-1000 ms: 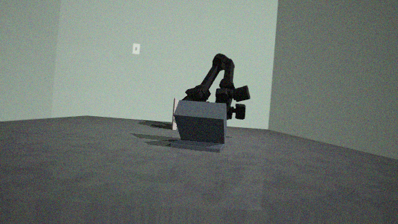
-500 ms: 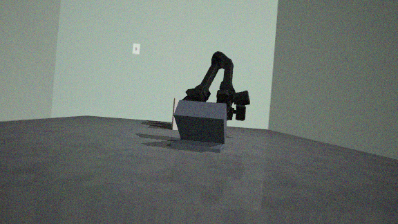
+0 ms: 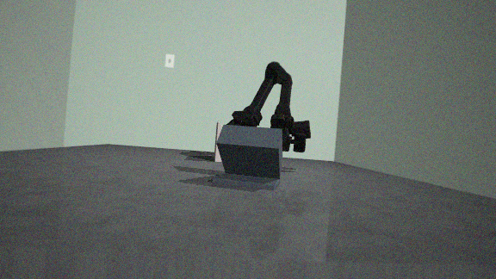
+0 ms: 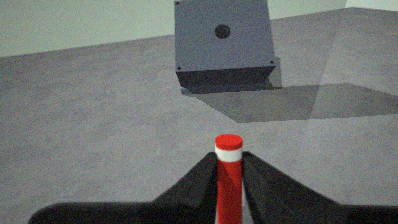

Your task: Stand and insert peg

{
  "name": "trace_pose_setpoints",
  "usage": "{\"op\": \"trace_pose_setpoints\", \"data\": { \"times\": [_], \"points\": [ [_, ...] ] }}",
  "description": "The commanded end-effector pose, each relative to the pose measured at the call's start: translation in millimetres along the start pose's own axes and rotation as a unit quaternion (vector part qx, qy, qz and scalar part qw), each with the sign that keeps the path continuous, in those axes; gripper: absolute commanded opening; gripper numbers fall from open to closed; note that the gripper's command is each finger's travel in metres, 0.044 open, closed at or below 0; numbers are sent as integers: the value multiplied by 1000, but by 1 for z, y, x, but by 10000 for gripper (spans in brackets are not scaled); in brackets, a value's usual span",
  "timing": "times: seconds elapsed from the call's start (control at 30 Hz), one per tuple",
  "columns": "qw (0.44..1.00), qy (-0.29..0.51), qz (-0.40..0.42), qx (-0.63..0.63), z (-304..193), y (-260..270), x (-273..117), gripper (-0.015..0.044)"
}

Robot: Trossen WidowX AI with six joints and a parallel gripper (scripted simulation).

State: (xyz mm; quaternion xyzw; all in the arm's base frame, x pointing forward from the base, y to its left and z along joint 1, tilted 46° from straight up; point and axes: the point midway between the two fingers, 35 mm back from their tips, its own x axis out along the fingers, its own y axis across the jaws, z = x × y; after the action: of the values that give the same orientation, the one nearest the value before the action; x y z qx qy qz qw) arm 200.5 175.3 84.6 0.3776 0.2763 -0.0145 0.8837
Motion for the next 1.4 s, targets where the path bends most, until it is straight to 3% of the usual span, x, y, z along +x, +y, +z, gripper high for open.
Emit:
{"op": "trace_pose_setpoints", "data": {
  "times": [0.0, 0.53, 1.37],
  "points": [
    [1000, -19, 0, 2, -1, 0, -2, 50],
    [996, -89, -1, 2, -7, -1, -11, 50],
    [997, -77, -2, -4, -12, -2, -12, 50]
  ]
}}
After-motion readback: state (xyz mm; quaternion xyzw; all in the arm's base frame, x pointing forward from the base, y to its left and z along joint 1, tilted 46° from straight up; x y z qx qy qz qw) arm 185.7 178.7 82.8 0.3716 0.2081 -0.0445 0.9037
